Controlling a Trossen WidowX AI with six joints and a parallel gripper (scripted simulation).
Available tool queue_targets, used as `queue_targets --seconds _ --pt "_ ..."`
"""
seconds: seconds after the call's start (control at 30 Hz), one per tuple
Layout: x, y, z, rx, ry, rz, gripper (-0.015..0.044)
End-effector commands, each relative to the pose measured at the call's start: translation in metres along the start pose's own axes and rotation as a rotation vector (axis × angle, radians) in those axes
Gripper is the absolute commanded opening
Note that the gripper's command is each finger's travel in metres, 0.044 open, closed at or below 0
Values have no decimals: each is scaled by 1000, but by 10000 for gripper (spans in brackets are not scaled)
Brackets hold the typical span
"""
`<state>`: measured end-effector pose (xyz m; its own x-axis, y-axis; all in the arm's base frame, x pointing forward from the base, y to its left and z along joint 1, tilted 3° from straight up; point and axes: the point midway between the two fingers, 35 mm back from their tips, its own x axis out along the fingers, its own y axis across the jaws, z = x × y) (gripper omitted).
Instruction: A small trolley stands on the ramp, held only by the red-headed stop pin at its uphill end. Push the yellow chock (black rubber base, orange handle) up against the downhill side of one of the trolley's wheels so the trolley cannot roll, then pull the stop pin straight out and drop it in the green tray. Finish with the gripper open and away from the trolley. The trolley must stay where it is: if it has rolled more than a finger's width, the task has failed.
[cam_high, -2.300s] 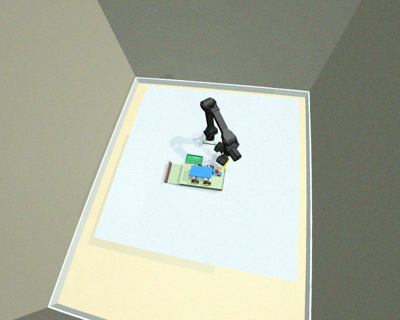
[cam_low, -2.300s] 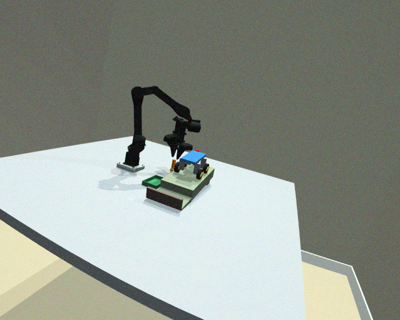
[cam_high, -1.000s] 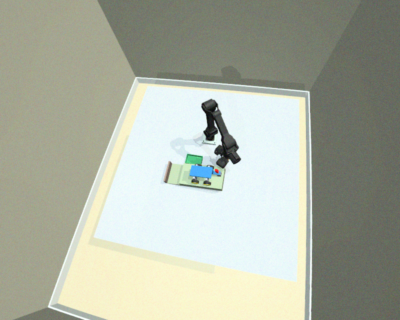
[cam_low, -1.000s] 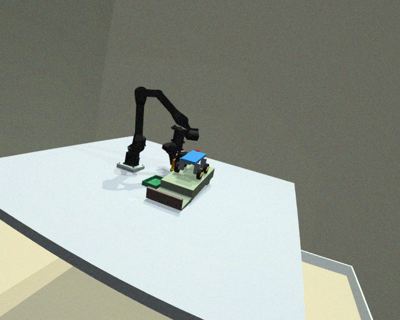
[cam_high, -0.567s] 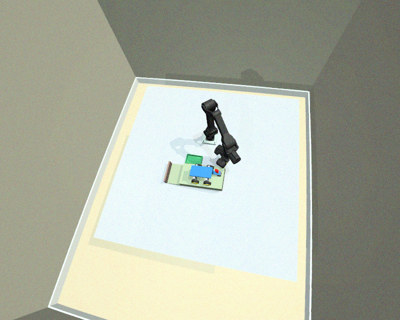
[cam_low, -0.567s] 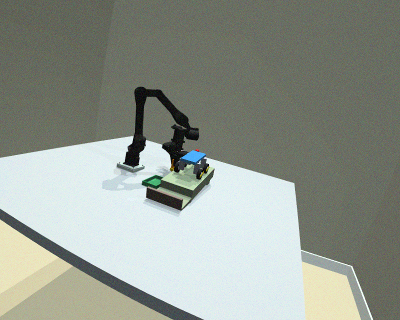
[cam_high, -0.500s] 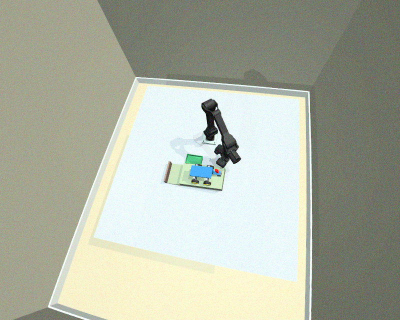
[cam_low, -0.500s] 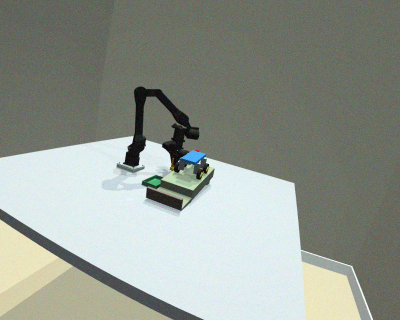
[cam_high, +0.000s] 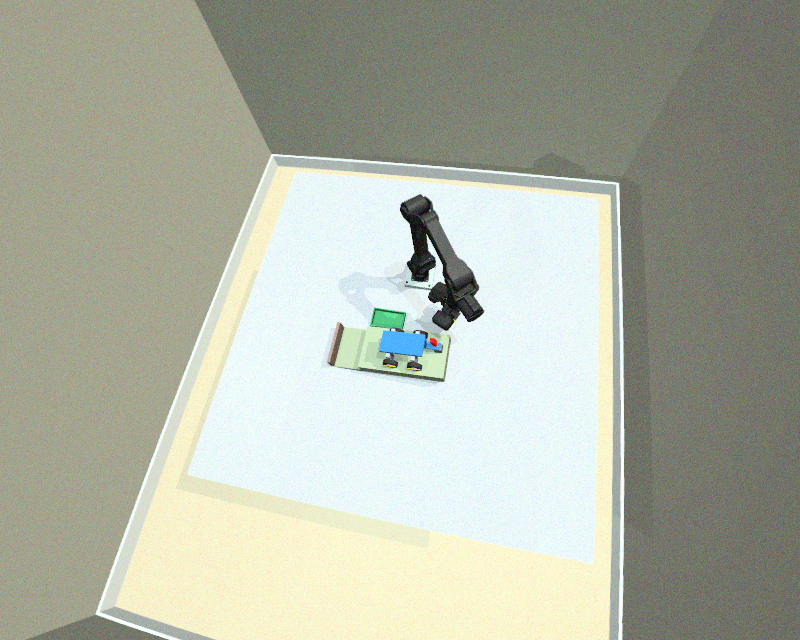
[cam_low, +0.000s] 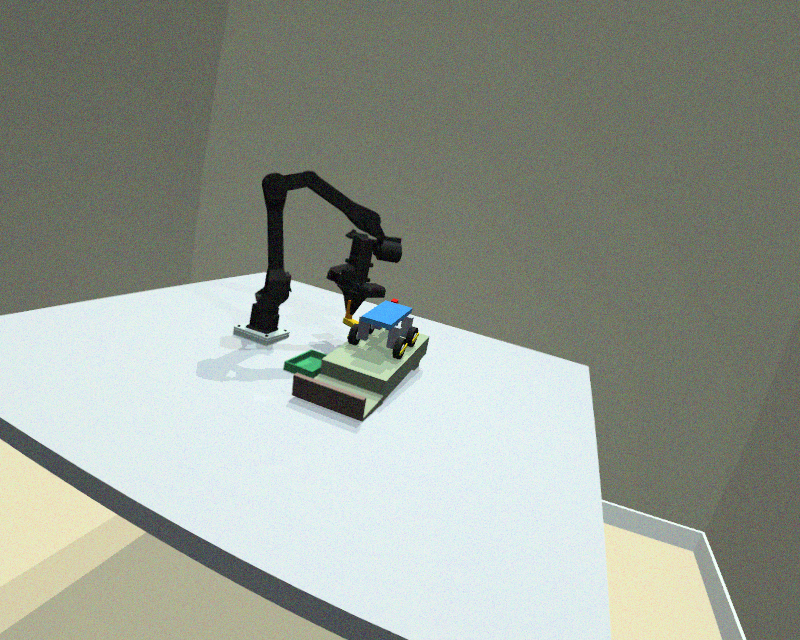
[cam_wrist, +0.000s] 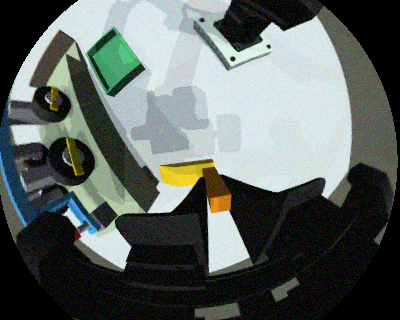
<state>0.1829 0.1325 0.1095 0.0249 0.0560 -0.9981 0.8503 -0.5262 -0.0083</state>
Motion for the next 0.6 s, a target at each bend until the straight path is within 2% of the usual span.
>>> queue_targets --seconds 0.0,0.57 --pt "-15 0 0 1 3 4 0" --pt "-67 0 0 1 3 4 0"
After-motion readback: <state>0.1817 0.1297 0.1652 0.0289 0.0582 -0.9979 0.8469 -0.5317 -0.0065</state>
